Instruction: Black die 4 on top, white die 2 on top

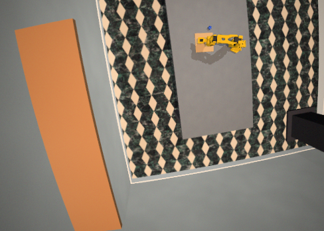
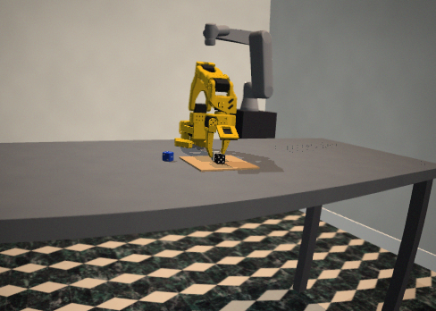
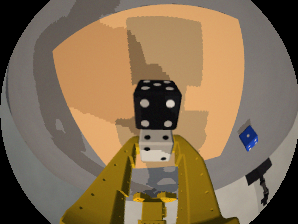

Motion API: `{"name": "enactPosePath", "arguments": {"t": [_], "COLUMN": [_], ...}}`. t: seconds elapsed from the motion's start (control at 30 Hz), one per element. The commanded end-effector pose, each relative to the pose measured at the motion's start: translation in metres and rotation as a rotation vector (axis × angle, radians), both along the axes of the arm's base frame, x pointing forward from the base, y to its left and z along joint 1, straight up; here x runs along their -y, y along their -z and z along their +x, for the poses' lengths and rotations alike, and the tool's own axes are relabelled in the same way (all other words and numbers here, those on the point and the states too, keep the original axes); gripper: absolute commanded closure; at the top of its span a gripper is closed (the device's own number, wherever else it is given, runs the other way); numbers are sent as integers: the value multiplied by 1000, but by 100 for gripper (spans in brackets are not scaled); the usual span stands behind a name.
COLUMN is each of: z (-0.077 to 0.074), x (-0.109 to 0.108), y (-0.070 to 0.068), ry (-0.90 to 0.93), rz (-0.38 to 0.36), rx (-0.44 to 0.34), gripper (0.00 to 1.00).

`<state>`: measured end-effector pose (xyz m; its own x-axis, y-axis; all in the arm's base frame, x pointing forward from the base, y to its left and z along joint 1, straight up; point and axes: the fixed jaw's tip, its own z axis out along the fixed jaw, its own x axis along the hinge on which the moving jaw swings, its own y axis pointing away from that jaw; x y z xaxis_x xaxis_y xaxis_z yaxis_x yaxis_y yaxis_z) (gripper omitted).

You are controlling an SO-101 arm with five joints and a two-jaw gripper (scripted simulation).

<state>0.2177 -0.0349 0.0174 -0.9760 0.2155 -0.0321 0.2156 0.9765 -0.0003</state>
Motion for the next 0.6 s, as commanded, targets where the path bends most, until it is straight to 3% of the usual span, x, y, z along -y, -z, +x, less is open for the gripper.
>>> {"name": "enactPosePath", "arguments": {"t": [0.0, 0.57], "z": [3, 3], "x": [2, 2], "y": [-4, -4], "ry": [0, 0], "rz": [-5, -5], "rx": [30, 30], "gripper": [85, 71]}}
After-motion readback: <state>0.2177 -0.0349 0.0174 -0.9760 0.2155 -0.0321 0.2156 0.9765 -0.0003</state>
